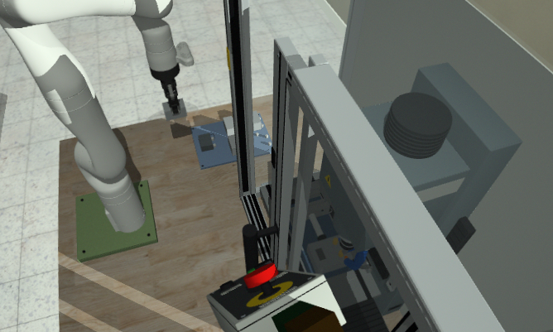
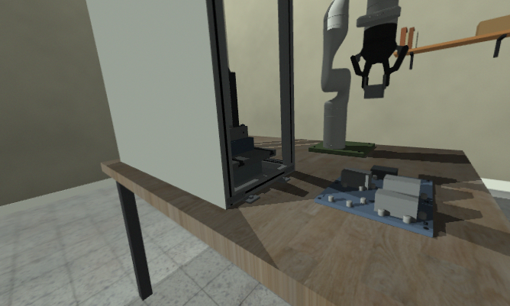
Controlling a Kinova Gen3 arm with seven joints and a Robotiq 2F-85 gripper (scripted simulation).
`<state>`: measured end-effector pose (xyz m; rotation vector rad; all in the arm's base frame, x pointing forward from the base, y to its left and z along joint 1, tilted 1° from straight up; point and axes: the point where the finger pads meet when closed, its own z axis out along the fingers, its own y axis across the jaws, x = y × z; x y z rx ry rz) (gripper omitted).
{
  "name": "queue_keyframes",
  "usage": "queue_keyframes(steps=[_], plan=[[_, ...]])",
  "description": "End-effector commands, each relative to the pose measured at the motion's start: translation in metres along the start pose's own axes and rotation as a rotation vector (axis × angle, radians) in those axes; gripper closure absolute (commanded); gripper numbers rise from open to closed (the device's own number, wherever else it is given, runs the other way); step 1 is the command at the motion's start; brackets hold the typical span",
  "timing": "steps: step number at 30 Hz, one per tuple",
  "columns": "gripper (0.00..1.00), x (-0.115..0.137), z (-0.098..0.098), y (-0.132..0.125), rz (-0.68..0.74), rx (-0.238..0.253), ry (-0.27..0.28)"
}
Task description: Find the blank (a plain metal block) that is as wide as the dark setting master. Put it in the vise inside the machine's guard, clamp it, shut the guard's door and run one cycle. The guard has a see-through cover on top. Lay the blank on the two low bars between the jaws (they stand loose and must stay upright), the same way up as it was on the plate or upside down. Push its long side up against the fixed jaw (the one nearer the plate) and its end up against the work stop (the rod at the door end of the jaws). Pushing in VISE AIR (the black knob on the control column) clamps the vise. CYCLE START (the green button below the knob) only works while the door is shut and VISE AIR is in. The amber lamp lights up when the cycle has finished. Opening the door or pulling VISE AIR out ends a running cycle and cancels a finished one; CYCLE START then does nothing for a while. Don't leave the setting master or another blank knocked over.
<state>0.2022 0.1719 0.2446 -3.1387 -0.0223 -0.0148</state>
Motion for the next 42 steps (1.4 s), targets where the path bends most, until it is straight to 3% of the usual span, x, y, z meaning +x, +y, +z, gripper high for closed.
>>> queue_keyframes(steps=[1,4,9,21,26,38,42], plan=[[0.90,0.0004,-0.0003,0.0000,0.001,0.005,-0.002],[0.90,0.0004,-0.0003,0.0000,0.001,0.005,-0.002],[0.90,0.0003,-0.0003,-0.0001,-0.232,0.005,0.000],[0.90,0.0003,-0.0003,-0.0001,-0.232,0.005,0.000],[0.90,0.0003,-0.0003,-0.0001,-0.465,0.006,0.000],[0.90,0.0003,-0.0003,-0.0001,-0.465,0.006,0.000],[0.90,0.0002,-0.0003,-0.0001,-0.653,0.008,-0.001]])
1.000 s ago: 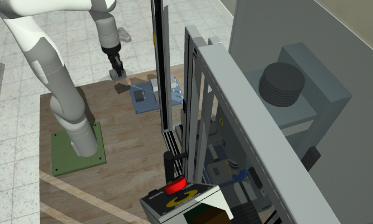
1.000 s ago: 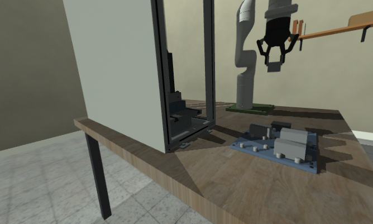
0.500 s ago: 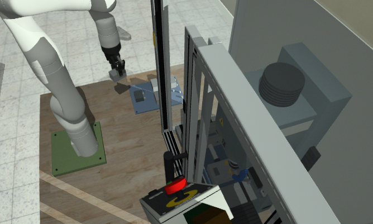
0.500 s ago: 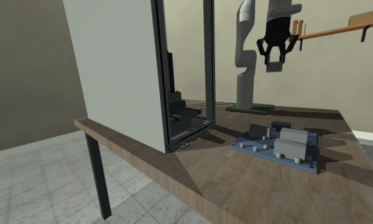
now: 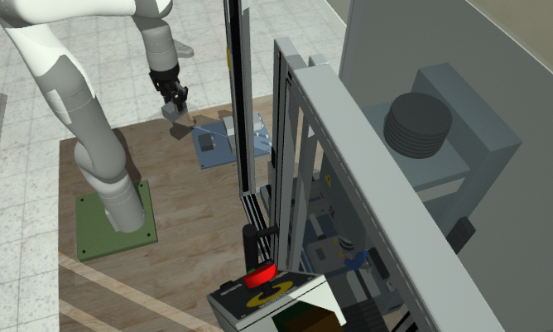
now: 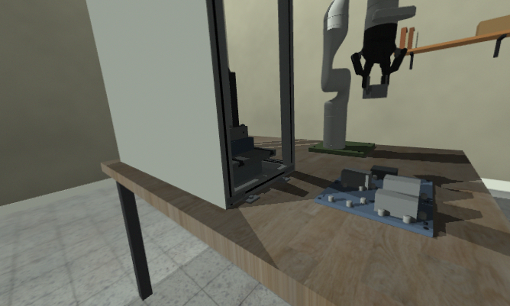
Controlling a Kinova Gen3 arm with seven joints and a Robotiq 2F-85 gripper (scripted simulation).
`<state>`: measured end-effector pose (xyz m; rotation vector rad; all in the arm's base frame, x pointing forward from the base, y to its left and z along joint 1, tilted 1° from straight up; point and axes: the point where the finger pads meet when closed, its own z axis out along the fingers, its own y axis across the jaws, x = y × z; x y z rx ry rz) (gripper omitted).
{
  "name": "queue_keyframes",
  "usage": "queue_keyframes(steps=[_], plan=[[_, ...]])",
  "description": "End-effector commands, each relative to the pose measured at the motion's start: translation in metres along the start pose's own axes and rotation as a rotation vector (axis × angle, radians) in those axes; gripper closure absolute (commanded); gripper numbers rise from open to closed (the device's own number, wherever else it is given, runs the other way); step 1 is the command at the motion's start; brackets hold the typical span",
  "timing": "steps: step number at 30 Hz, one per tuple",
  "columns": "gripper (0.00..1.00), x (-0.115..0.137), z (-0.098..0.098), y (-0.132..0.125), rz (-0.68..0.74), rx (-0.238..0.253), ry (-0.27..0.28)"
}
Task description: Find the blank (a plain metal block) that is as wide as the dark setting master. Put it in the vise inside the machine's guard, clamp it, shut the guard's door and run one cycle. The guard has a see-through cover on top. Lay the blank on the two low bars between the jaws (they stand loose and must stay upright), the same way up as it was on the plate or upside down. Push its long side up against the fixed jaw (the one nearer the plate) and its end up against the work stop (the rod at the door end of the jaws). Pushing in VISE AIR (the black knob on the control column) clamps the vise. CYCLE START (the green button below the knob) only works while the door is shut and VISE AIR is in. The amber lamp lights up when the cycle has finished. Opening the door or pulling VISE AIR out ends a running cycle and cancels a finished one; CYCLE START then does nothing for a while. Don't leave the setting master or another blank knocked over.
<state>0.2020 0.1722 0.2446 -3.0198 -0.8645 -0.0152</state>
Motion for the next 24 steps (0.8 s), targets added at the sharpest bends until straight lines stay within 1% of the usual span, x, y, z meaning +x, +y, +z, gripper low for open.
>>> queue_keyframes(steps=[1,13,18,24], plan=[[0.90,0.0003,-0.0003,0.0005,-0.155,0.010,0.001],[0.90,0.0003,-0.0003,0.0005,-0.155,0.010,0.001],[0.90,0.0003,-0.0003,0.0001,-0.389,0.006,0.002],[0.90,0.0003,-0.0003,0.0001,-0.389,0.006,0.002]])
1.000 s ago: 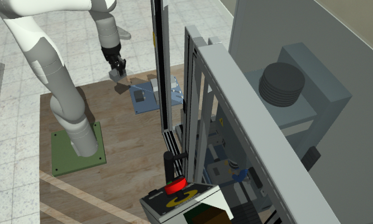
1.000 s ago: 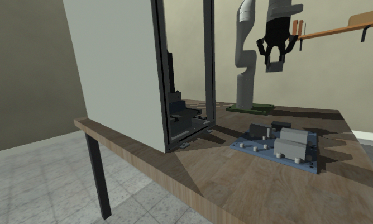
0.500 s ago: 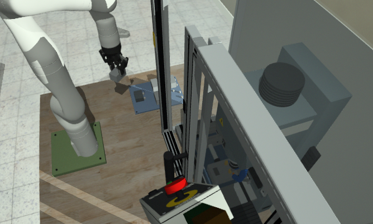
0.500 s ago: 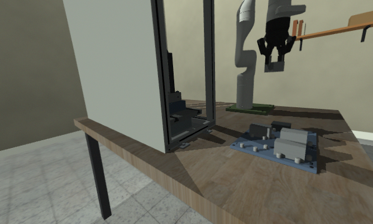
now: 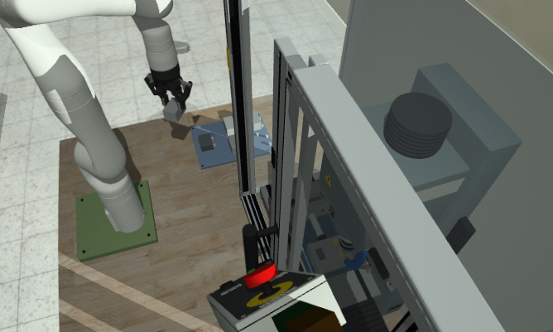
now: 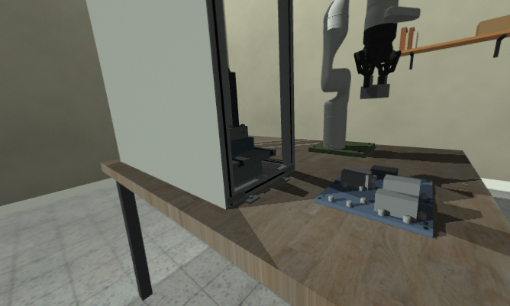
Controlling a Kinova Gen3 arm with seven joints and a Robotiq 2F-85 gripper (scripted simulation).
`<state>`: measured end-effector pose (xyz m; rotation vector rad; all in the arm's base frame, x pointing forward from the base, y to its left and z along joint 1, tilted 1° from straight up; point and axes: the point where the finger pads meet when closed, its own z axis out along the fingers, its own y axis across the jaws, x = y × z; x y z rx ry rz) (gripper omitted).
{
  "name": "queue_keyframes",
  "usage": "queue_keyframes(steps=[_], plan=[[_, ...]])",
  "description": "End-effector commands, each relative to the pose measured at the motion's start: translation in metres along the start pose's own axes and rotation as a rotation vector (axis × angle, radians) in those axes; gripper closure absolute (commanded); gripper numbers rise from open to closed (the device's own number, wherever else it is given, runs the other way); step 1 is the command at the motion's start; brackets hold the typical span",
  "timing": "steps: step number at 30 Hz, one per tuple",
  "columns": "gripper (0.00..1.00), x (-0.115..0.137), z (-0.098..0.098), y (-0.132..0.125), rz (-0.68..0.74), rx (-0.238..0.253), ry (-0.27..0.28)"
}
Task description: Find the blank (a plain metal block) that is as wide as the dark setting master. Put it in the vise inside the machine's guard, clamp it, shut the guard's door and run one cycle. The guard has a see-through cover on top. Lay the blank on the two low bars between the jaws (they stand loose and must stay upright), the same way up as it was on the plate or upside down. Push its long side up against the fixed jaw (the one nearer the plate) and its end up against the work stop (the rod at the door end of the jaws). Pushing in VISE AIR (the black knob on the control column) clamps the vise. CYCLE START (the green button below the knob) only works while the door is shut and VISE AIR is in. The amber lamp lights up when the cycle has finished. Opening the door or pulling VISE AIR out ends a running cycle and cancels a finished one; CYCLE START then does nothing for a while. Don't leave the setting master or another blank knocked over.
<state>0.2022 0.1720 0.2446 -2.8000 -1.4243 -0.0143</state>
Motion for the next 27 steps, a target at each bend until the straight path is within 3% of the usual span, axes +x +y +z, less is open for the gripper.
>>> queue_keyframes(steps=[1,6,11,23,27], plan=[[0.90,0.0003,-0.0003,-0.0002,-0.005,0.004,0.003],[0.90,0.0003,-0.0003,-0.0002,-0.005,0.004,0.003],[0.90,0.0002,-0.0003,-0.0003,-0.237,0.001,0.003],[0.90,0.0002,-0.0003,-0.0003,-0.237,0.001,0.003],[0.90,0.0002,-0.0003,-0.0003,-0.422,0.000,0.003]])
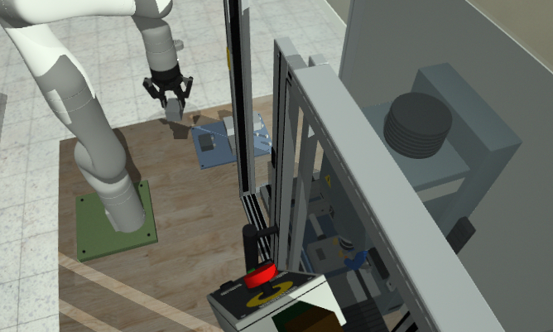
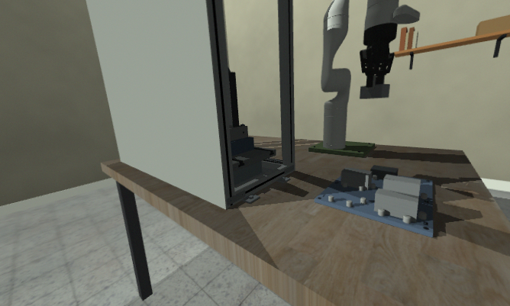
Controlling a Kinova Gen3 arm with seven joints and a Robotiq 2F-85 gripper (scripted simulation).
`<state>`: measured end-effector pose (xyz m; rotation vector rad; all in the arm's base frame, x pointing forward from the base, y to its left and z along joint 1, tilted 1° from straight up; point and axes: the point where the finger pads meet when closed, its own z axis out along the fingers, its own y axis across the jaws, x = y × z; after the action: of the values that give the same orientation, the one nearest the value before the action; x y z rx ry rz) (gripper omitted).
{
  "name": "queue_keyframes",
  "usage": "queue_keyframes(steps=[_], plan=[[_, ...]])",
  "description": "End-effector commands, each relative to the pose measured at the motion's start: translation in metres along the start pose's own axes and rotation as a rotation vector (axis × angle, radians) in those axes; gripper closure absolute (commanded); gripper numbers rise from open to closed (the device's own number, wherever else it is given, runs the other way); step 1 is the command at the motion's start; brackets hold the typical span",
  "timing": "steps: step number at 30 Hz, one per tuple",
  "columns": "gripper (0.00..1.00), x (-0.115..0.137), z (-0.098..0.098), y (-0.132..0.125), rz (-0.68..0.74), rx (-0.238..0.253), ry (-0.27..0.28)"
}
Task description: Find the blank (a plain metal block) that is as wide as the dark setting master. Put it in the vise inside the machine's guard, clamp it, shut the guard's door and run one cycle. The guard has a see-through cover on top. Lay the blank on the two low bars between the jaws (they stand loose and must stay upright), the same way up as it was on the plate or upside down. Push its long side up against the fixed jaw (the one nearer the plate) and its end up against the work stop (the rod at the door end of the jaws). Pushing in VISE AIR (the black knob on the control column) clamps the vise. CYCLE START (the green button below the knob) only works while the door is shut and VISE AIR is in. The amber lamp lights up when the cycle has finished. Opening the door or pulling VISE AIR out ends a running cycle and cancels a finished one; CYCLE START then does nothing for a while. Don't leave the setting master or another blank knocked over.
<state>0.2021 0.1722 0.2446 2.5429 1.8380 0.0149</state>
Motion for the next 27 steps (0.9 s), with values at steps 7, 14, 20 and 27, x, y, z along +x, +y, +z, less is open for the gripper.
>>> queue_keyframes(steps=[7,14,20,27], plan=[[0.90,0.0001,-0.0003,-0.0001,-0.157,0.002,0.004],[0.90,0.0003,-0.0003,-0.0001,-0.205,0.000,0.002],[0.90,-0.0001,-0.0003,0.0000,-0.389,0.002,0.005],[0.90,-0.0001,-0.0003,0.0000,-0.389,0.002,0.005]])
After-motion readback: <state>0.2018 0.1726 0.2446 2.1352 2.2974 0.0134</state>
